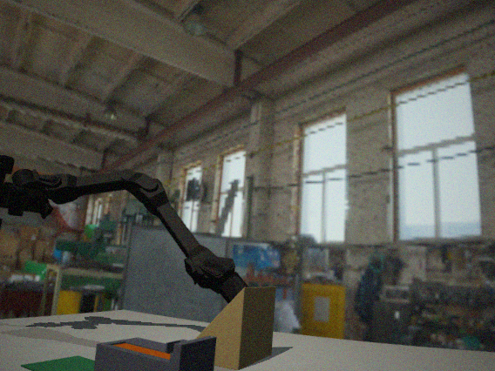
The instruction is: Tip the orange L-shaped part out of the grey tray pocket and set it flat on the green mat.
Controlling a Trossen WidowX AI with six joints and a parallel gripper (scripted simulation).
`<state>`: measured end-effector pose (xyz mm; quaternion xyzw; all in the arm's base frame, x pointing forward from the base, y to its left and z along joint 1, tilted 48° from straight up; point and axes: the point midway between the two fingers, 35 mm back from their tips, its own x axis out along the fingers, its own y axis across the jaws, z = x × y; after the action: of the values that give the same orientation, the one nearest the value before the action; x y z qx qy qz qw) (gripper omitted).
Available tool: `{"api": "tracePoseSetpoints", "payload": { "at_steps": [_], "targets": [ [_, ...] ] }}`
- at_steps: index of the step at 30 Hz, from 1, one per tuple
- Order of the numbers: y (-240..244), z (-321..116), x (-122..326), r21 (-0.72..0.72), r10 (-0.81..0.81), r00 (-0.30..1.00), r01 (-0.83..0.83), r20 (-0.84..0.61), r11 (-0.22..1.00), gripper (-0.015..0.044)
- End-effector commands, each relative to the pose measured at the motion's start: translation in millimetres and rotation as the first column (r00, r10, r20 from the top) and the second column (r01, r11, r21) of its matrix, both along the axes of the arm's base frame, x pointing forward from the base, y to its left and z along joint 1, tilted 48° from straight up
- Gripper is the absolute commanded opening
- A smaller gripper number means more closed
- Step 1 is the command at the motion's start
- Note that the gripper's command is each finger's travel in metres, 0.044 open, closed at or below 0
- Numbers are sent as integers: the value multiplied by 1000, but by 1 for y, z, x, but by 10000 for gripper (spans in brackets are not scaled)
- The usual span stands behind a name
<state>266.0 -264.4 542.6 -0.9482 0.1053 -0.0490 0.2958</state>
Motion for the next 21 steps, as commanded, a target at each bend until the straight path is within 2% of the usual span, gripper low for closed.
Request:
{"api": "tracePoseSetpoints", "payload": {
  "at_steps": [1, 6, 8, 9, 13, 16, 20, 21],
  "targets": [
    [0, -1, 1, 10, 1, 1000, -1, 0, 1000, 374],
    [-6, -42, 36, 279, -3, 999, 14, -39, 960, 242],
    [4, -56, 54, 330, 40, 998, -20, -54, 944, 190],
    [5, -65, 62, 385, 41, 997, -14, -62, 923, 180],
    [11, -118, 94, 661, 20, 991, 74, -133, 746, 180],
    [29, -150, 116, 774, 69, 983, 88, -168, 627, 180],
    [49, -205, 144, 894, 43, 959, 245, -280, 374, 180],
    [54, -217, 149, 896, 43, 950, 277, -310, 348, 180]
  ]
}}
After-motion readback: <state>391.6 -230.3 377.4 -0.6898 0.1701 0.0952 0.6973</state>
